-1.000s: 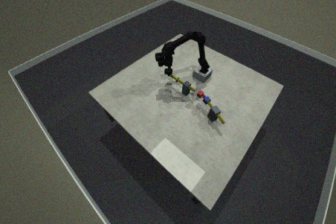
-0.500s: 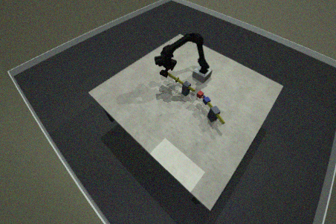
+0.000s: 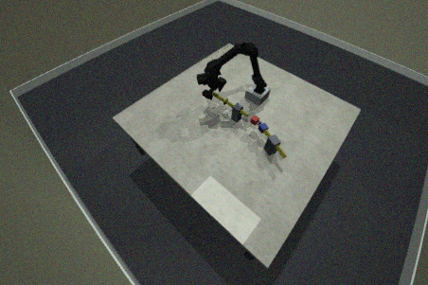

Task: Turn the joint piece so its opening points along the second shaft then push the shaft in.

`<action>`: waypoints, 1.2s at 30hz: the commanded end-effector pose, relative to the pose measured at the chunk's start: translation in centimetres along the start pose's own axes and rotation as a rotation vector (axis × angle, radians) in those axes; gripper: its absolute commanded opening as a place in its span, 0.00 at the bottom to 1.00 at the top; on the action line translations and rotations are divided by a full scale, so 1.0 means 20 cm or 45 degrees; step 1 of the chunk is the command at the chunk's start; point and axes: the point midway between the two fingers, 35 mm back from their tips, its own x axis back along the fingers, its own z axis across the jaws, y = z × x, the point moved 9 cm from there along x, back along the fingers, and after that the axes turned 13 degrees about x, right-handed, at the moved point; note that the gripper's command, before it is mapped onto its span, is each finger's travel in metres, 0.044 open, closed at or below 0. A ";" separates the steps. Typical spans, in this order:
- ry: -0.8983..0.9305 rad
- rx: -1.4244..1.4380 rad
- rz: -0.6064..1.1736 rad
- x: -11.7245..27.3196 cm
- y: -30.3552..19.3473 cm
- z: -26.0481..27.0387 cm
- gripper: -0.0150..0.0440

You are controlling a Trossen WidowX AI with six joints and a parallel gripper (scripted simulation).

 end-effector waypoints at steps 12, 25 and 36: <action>-0.014 -0.015 0.007 -0.13 -0.01 0.00 1.00; -0.014 -0.016 0.007 -0.13 -0.01 0.00 0.51; -0.014 -0.016 0.007 -0.13 -0.01 0.00 0.43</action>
